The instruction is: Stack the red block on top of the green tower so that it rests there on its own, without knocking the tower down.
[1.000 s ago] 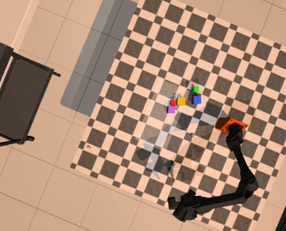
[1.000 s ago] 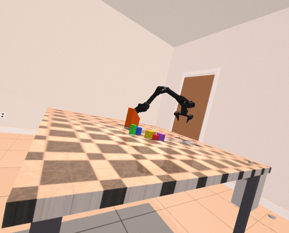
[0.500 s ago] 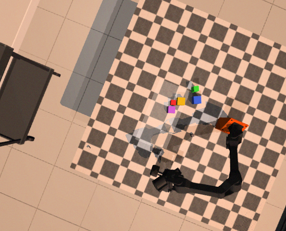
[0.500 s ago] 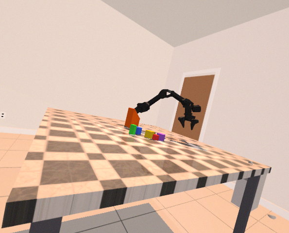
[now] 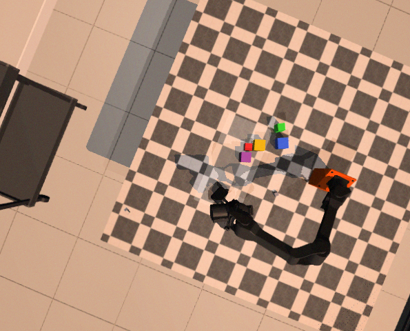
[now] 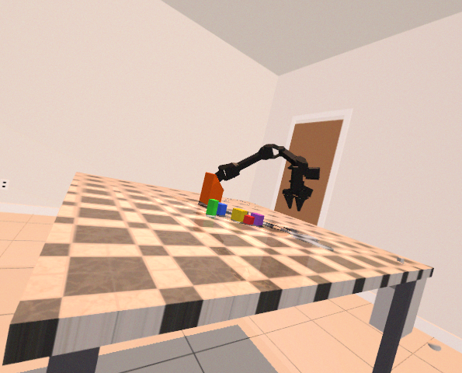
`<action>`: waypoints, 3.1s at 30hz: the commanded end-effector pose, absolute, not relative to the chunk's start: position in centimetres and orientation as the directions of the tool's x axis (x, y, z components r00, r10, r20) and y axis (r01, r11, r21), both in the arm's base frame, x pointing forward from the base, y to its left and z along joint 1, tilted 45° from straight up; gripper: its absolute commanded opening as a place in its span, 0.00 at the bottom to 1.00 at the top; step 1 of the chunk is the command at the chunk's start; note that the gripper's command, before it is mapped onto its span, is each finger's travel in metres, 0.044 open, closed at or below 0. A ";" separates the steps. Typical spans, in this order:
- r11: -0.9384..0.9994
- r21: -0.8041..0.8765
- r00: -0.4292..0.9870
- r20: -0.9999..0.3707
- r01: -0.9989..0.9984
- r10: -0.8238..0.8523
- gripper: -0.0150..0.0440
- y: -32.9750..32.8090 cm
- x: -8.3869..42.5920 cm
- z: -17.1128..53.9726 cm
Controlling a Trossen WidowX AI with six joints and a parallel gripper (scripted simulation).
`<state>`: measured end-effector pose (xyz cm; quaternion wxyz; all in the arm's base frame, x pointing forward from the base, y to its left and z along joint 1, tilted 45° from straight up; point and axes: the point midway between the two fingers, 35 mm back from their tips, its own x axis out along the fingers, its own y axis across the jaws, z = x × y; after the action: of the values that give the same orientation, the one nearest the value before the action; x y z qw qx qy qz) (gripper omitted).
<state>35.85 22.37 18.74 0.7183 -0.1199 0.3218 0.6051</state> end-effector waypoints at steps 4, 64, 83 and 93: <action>0.414 0.372 0.057 -0.683 -0.831 0.728 1.00 16.1 38.6 11.9; 0.644 0.661 -0.032 -0.707 -0.384 0.706 1.00 8.8 38.4 -6.4; 0.644 0.661 -0.032 -0.707 -0.384 0.707 1.00 8.9 38.4 -6.5; 0.644 0.661 -0.032 -0.707 -0.384 0.707 1.00 8.9 38.4 -6.5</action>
<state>39.31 6.51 -4.91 0.7029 0.1484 0.5788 0.3860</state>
